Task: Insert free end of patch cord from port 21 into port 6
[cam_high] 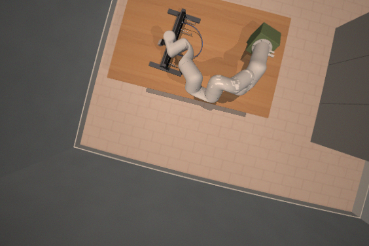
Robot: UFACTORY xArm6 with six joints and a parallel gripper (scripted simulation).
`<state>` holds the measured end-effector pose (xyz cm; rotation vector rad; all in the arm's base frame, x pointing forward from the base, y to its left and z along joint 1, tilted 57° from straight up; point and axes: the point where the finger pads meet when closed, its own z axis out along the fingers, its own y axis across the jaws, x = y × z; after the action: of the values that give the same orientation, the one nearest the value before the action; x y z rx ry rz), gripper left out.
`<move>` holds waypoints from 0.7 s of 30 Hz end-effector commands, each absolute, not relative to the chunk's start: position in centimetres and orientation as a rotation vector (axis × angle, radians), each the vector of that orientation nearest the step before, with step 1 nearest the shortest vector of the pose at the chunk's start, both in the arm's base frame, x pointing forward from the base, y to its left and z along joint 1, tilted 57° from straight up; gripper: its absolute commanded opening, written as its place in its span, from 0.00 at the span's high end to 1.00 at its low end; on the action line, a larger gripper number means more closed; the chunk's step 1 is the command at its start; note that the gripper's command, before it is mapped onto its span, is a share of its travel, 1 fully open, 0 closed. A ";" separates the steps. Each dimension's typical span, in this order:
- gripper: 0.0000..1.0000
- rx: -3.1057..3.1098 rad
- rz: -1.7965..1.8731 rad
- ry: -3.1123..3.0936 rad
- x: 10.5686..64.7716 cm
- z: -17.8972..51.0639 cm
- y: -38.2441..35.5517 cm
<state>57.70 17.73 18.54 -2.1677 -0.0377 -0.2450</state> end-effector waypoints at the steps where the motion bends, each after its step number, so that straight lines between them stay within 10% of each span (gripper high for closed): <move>1: 1.00 -2.168 -0.249 -0.037 57.8 18.7 17.6; 21: 1.00 -2.168 -0.249 -0.037 58.0 18.7 17.6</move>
<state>57.89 17.71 18.58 -2.1677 -0.0377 -0.2451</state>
